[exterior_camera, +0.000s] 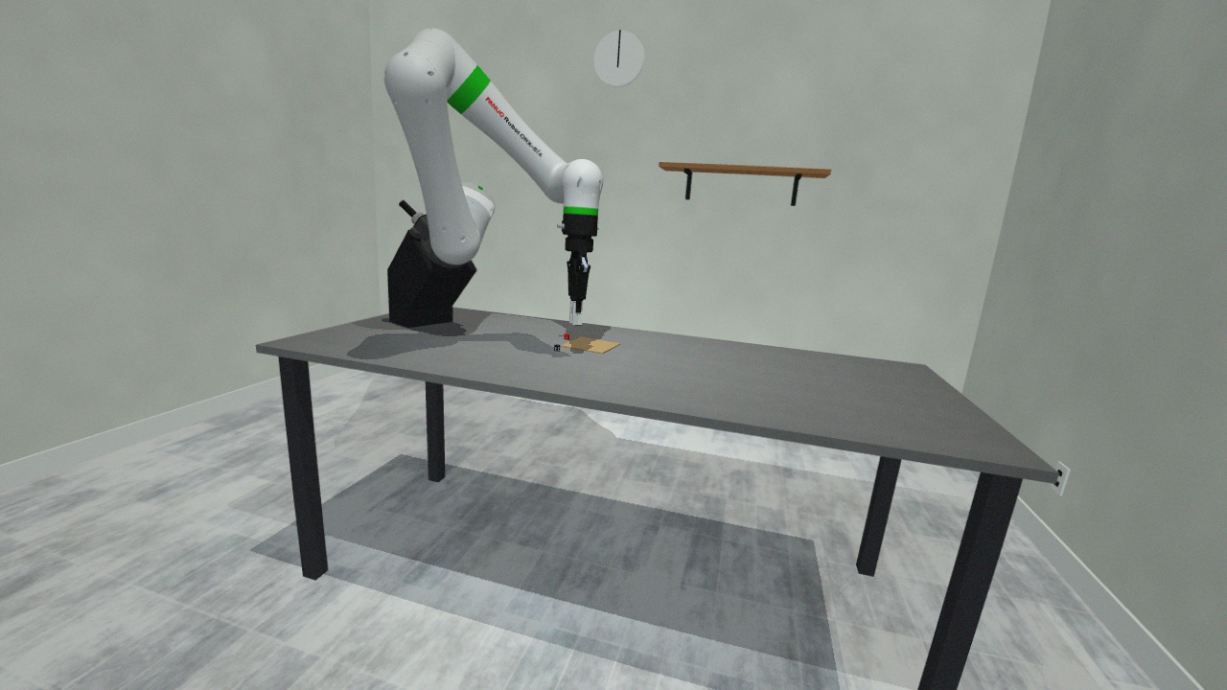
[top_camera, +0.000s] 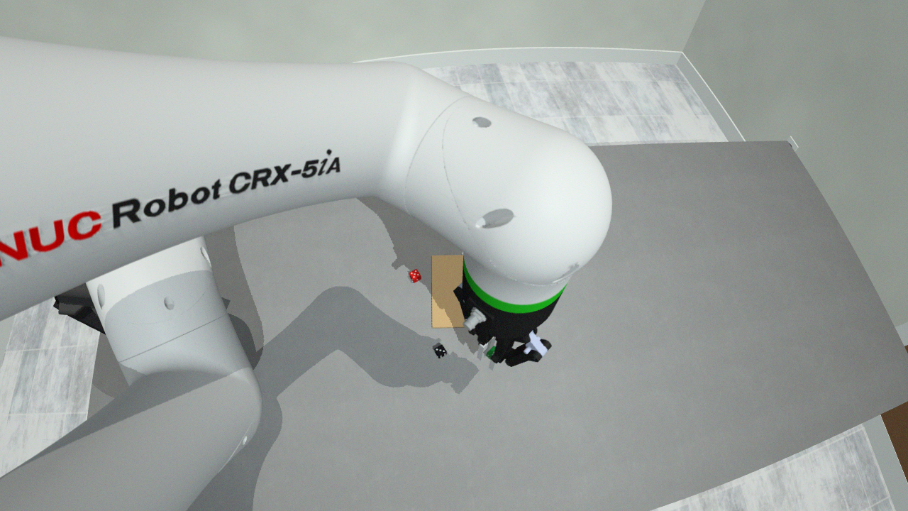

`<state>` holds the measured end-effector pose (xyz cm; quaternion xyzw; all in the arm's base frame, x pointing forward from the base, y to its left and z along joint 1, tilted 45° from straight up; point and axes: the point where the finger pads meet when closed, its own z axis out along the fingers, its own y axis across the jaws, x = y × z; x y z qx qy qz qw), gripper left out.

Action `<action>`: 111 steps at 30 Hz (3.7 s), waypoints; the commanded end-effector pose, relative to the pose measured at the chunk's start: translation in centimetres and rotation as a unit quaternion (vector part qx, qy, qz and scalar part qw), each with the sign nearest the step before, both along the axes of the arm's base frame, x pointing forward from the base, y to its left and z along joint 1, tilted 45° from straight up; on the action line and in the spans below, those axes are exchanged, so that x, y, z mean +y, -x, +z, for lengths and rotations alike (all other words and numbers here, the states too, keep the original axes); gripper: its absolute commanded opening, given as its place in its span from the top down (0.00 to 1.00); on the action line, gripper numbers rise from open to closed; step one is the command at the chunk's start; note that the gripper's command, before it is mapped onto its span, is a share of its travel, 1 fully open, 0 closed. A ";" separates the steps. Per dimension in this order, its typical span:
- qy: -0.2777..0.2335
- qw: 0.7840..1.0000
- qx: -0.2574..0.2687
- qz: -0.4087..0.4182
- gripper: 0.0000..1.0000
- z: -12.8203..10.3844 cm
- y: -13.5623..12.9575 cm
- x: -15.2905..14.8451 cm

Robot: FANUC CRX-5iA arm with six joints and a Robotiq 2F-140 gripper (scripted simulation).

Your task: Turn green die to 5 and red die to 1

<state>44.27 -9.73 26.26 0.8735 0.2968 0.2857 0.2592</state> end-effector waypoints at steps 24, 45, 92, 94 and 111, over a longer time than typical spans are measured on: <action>0.212 0.942 0.097 0.242 0.93 -0.1 0.0 -0.4; 0.320 0.926 0.168 0.110 0.93 -0.2 -0.6 0.3; 0.480 0.810 0.303 -0.150 0.93 -2.4 -2.3 1.6; 0.480 0.810 0.303 -0.150 0.93 -2.8 -2.8 1.4; 0.480 0.810 0.303 -0.150 0.93 -6.3 -6.1 0.1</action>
